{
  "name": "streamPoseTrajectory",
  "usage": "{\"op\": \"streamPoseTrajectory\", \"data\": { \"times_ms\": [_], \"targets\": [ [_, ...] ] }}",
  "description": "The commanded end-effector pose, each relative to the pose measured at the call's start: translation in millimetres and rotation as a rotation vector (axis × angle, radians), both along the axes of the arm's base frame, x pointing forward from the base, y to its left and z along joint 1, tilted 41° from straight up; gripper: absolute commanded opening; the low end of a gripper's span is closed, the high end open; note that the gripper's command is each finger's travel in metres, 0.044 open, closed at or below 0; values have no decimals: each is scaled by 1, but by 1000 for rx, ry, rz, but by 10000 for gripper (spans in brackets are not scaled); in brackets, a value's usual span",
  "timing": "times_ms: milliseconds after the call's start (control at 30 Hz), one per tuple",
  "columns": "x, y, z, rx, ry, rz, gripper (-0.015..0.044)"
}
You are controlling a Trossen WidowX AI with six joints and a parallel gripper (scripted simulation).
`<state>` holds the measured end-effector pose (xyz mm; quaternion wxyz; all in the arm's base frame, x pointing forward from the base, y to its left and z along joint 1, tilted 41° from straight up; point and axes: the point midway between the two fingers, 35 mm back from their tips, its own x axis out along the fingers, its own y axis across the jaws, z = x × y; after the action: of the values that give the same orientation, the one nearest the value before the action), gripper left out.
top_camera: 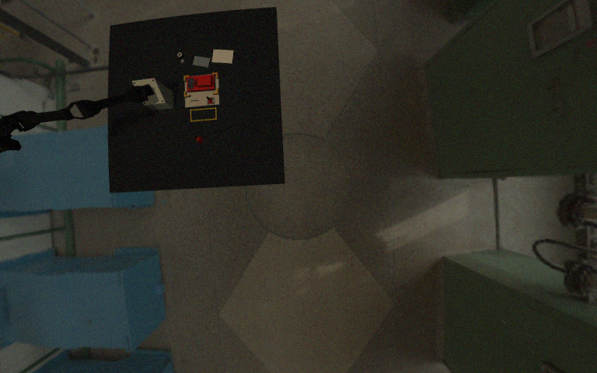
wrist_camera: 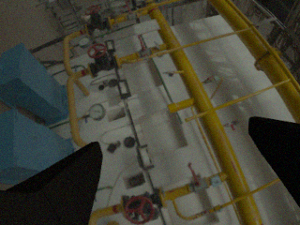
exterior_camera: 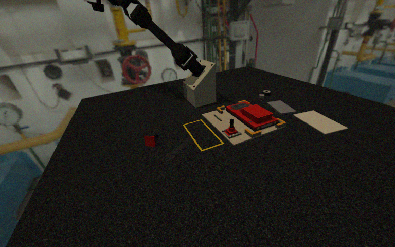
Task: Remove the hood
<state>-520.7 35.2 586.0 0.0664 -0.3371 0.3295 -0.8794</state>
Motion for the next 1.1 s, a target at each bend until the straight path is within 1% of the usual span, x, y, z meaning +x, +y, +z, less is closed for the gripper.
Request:
{"op": "streamPoseTrajectory", "data": {
  "times_ms": [0, 67, 300, 533, 833, 1067],
  "targets": [
    [0, 2, -1, -2, -3, -3, 440],
    [-4, 16, -6, -19, -25, -29, 440],
    [-14, 92, -36, -115, -133, -167, 440],
    [-11, 169, -66, -213, -225, -311, 440],
    [13, 262, -110, -342, -337, -474, 440],
    [45, 334, -147, -476, -406, -618, 440]
  ]
}}
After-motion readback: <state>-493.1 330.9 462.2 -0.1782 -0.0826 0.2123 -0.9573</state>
